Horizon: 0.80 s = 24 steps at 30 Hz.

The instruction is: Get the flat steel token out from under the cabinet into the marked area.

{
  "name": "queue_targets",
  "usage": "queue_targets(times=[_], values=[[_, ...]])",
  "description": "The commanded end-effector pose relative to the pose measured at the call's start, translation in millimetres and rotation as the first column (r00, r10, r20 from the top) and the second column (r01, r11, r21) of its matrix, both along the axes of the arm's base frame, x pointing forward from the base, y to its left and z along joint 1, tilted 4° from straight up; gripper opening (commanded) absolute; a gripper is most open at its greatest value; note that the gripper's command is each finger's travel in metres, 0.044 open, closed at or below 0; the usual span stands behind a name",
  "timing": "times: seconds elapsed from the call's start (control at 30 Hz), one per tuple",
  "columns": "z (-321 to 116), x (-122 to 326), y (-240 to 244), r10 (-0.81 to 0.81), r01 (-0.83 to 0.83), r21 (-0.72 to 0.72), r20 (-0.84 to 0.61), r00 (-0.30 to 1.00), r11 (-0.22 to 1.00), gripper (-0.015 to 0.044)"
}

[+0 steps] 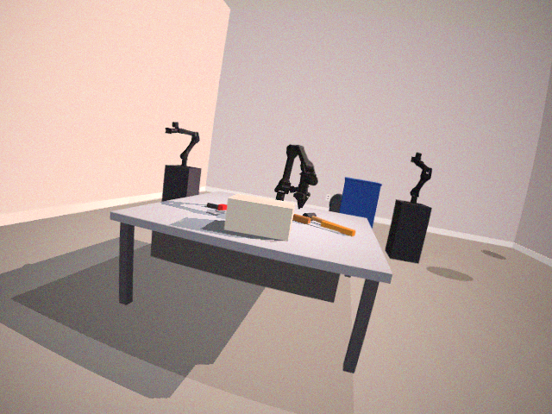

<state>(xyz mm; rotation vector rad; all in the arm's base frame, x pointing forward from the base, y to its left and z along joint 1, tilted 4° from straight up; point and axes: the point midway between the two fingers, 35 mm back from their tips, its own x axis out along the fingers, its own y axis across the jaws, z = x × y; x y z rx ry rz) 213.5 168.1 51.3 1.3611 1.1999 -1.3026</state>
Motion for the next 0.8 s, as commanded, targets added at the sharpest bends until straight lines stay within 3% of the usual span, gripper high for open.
queue_targets(times=[0.0,0.77], values=[[0.2,-0.3,-0.2,0.034,-0.034,0.000,0.000,0.999,0.999,0.0270],[0.2,-0.1,-0.1,0.215,-0.216,0.002,0.013,0.976,0.976,0.0270]])
